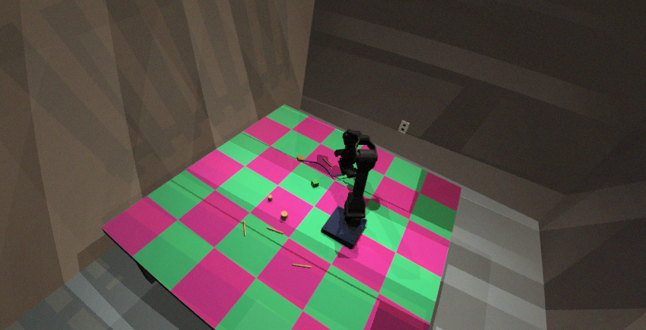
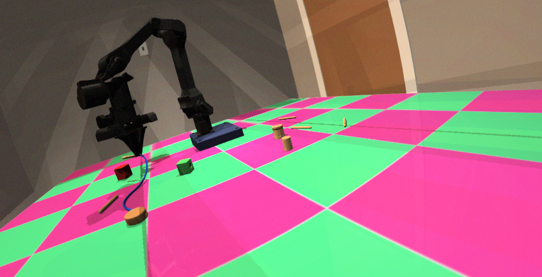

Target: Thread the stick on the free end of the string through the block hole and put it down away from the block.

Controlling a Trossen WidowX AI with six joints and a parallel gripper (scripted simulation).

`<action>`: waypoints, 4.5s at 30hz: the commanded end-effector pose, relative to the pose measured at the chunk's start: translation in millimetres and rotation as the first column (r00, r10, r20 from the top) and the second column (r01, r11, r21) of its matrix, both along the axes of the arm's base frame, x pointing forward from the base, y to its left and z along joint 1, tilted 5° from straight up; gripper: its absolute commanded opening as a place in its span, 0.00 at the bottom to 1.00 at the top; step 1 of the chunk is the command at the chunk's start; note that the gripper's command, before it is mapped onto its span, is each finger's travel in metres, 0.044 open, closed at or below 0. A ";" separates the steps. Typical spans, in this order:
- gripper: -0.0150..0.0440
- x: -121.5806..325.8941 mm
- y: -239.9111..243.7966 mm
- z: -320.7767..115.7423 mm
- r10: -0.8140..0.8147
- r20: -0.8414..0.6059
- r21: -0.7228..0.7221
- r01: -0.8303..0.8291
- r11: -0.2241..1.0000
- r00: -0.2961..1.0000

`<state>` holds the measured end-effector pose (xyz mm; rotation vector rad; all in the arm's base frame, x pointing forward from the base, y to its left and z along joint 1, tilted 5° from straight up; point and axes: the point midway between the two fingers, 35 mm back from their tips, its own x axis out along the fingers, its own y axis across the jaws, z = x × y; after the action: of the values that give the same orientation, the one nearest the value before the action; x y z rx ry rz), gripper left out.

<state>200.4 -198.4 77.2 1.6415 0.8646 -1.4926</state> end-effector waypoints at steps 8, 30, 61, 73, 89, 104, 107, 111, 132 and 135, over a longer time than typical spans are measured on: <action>0.25 9.9 -4.9 2.6 0.383 -0.009 -0.042 -0.383 0.923 0.924; 0.25 28.1 -10.6 4.9 0.924 -0.065 -0.093 -0.924 0.370 0.376; 0.25 54.3 -16.9 6.6 0.732 -0.169 -0.067 -0.734 -0.676 -0.660; 0.25 64.7 -18.8 6.7 0.381 -0.191 -0.029 -0.383 -0.923 -0.905; 0.25 78.0 -20.7 6.6 -0.160 -0.193 0.027 0.158 -0.987 -0.968; 0.25 75.4 -31.1 6.5 -0.166 -0.192 0.029 0.164 -0.986 -0.967; 0.25 74.3 -34.8 6.5 -0.166 -0.192 0.030 0.163 -0.986 -0.967; 0.25 72.8 -39.7 6.5 -0.166 -0.192 0.030 0.163 -0.986 -0.967; 0.25 63.8 -65.1 5.9 -0.166 -0.190 0.033 0.163 -0.986 -0.968; 0.25 62.3 -68.6 5.8 -0.166 -0.190 0.034 0.163 -0.986 -0.968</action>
<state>262.8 -262.4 82.4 -0.9848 1.2848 0.8731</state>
